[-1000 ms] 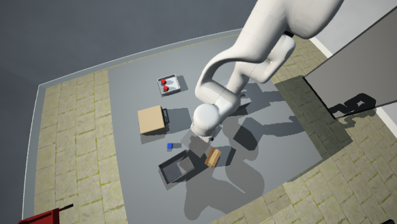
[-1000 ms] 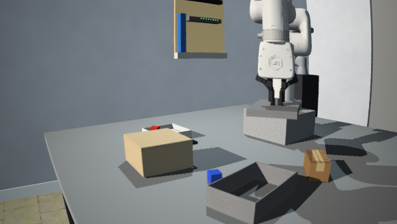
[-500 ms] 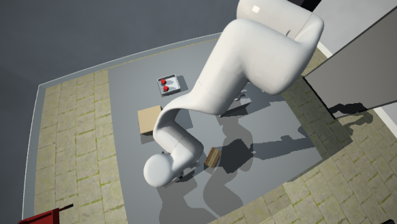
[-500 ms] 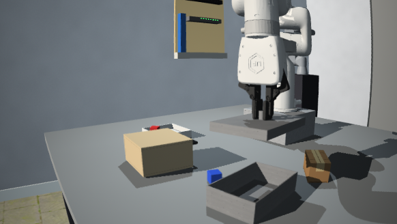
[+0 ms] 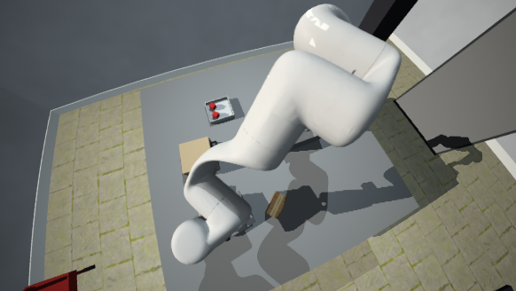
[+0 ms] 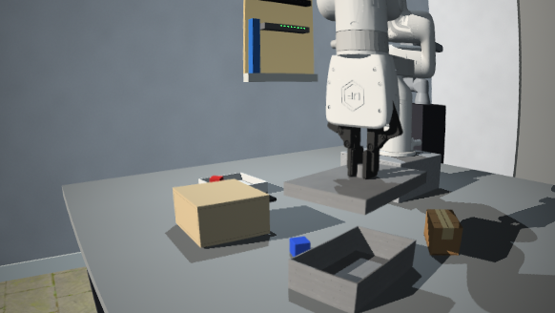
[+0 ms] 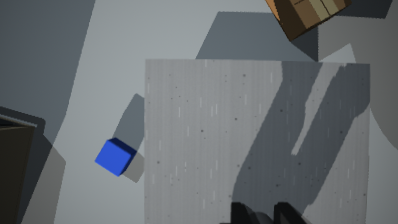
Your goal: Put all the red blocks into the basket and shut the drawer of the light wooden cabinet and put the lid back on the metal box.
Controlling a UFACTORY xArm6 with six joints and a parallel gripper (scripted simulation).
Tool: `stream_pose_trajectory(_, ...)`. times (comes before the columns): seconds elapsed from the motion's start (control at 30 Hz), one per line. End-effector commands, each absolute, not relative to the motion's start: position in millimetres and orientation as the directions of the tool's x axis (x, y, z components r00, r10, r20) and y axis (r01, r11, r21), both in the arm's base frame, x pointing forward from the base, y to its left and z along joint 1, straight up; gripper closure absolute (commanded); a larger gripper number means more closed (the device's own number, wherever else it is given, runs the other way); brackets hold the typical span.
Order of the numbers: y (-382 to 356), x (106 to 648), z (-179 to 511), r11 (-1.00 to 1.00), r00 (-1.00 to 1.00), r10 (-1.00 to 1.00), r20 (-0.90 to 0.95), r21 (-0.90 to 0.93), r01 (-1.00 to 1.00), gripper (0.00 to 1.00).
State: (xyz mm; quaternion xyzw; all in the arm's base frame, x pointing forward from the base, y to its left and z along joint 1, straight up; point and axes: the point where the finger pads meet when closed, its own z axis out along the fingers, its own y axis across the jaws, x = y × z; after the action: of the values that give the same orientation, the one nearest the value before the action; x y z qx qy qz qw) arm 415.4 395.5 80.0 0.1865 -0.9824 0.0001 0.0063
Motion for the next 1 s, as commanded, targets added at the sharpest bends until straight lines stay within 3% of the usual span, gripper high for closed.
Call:
stream_pose_trajectory(0.0, 396.8, 416.8, 81.8, 0.93, -0.93, -0.366, 0.007, 0.004, -0.366, 1.0)
stream_pose_trajectory(0.97, 397.0, 416.7, 45.1, 0.93, -0.93, -0.366, 0.008, 0.004, -0.366, 1.0)
